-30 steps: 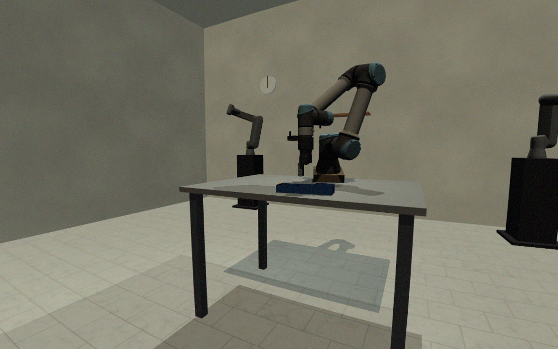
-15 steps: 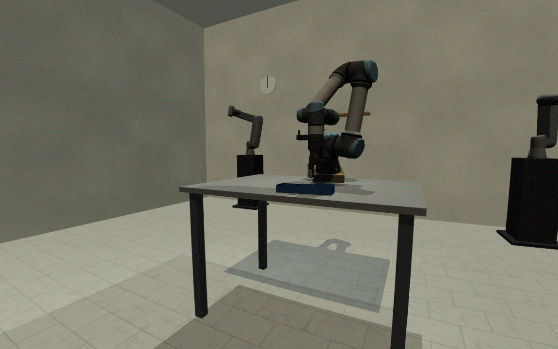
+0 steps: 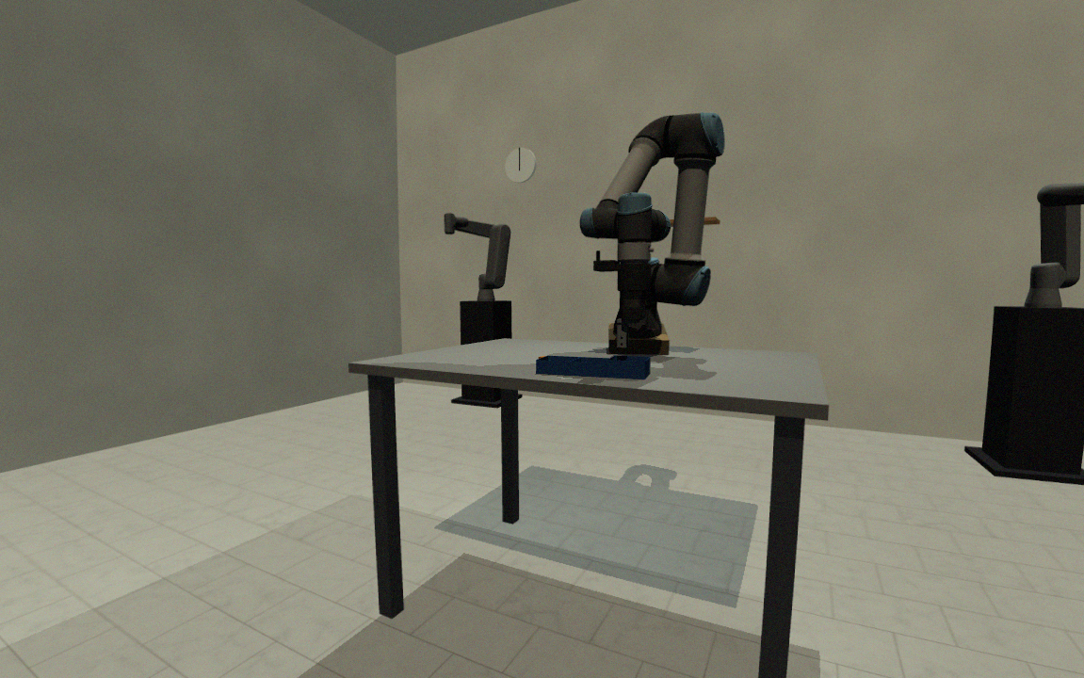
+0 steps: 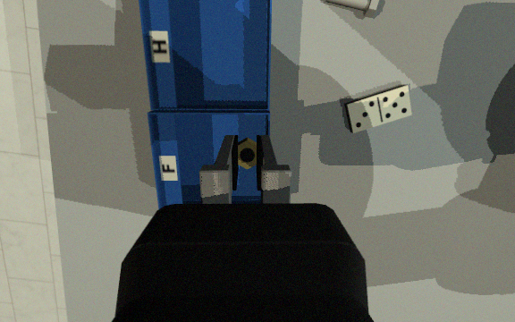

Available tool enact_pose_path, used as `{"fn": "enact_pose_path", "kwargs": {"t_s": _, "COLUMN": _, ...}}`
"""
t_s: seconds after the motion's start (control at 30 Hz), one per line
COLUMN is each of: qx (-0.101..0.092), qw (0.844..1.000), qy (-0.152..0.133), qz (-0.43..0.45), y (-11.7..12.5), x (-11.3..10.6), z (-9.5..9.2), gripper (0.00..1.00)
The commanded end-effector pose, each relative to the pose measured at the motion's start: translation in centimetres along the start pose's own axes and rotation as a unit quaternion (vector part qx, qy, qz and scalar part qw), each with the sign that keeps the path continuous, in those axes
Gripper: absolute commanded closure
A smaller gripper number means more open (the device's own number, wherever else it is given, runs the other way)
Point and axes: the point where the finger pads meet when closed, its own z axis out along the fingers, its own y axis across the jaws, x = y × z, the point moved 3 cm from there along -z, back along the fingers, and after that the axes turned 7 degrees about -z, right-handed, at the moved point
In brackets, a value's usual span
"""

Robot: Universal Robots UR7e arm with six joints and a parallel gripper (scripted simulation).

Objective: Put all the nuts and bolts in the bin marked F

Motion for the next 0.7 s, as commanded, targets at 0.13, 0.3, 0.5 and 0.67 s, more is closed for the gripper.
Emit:
{"fn": "enact_pose_path", "kwargs": {"t_s": 0.13, "qx": 0.001, "qw": 1.0, "qy": 0.002, "qz": 0.0, "y": -2.36, "x": -2.0, "z": -0.03, "gripper": 0.66}}
{"fn": "enact_pose_path", "kwargs": {"t_s": 0.3, "qx": 0.001, "qw": 1.0, "qy": 0.002, "qz": 0.0, "y": -2.33, "x": -1.95, "z": -0.03, "gripper": 0.66}}
{"fn": "enact_pose_path", "kwargs": {"t_s": 0.5, "qx": 0.001, "qw": 1.0, "qy": 0.002, "qz": 0.0, "y": -2.2, "x": -1.84, "z": -0.03, "gripper": 0.66}}
{"fn": "enact_pose_path", "kwargs": {"t_s": 0.67, "qx": 0.001, "qw": 1.0, "qy": 0.002, "qz": 0.0, "y": -2.18, "x": -1.82, "z": 0.57, "gripper": 0.66}}
